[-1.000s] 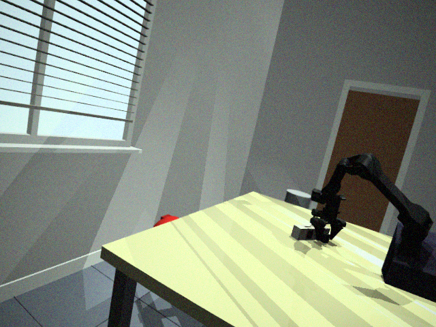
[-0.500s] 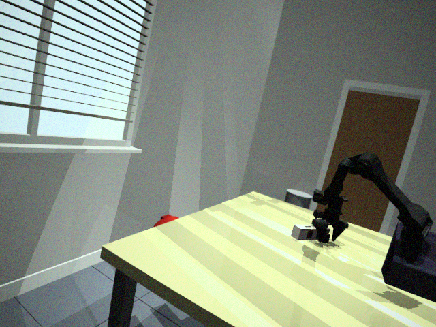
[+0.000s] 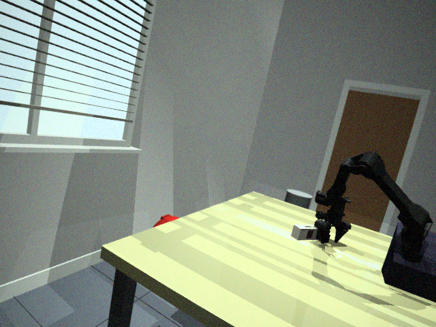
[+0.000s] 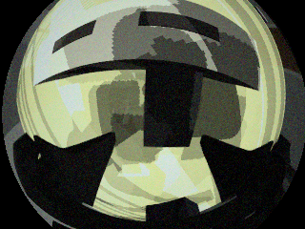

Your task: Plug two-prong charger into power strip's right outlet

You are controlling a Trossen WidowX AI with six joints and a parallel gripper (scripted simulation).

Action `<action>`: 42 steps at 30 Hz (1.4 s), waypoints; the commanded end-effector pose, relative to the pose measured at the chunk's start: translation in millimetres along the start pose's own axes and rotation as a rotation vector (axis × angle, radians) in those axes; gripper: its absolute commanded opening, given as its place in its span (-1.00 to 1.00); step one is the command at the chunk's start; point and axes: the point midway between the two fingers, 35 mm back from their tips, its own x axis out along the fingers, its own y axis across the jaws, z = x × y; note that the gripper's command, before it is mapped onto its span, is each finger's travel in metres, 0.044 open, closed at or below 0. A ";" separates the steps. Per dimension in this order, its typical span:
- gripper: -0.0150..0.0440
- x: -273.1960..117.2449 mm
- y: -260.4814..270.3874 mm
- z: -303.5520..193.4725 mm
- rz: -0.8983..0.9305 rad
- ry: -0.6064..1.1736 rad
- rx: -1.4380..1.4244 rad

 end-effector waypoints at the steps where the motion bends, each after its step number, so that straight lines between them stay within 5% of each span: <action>1: 1.00 0.5 0.3 -6.4 0.002 0.002 0.007; 27: 1.00 0.7 -0.4 -26.6 -0.003 -0.009 0.001; 36: 1.00 -70.4 -2.8 -12.7 -0.006 -0.557 0.007; 42: 1.00 -77.1 -2.7 -12.9 -0.001 -0.604 0.011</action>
